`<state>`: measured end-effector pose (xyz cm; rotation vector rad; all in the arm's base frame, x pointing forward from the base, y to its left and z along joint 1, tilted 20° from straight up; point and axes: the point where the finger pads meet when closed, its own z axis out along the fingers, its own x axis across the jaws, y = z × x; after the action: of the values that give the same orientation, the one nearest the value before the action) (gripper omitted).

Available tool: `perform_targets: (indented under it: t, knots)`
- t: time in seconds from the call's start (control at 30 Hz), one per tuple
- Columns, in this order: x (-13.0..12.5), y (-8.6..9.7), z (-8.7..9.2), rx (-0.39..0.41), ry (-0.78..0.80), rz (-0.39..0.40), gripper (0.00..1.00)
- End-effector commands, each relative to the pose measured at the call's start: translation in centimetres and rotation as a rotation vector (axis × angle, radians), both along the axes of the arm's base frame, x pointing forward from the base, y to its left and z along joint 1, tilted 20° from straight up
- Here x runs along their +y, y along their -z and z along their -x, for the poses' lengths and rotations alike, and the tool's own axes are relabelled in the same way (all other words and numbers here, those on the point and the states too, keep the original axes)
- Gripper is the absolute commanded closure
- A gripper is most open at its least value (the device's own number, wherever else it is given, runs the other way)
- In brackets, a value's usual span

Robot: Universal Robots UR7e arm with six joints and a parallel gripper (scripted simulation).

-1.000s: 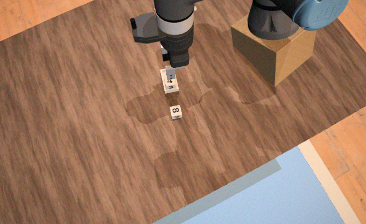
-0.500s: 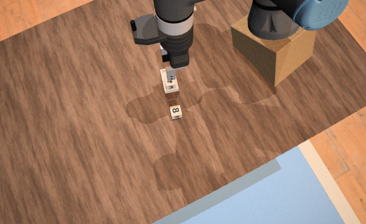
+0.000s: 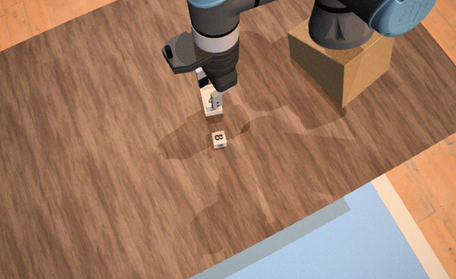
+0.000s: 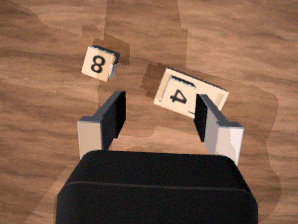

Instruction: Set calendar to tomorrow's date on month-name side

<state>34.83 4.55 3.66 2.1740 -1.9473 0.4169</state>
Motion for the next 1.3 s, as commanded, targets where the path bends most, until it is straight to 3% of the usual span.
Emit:
perform_targets:
  t: [0.0,1.27]
  knots:
    - [0.9,0.3,-0.7,0.049,-0.167,0.01,0.0]
    - [5.2,2.9,-1.6,0.33,-0.978,0.083,0.0]
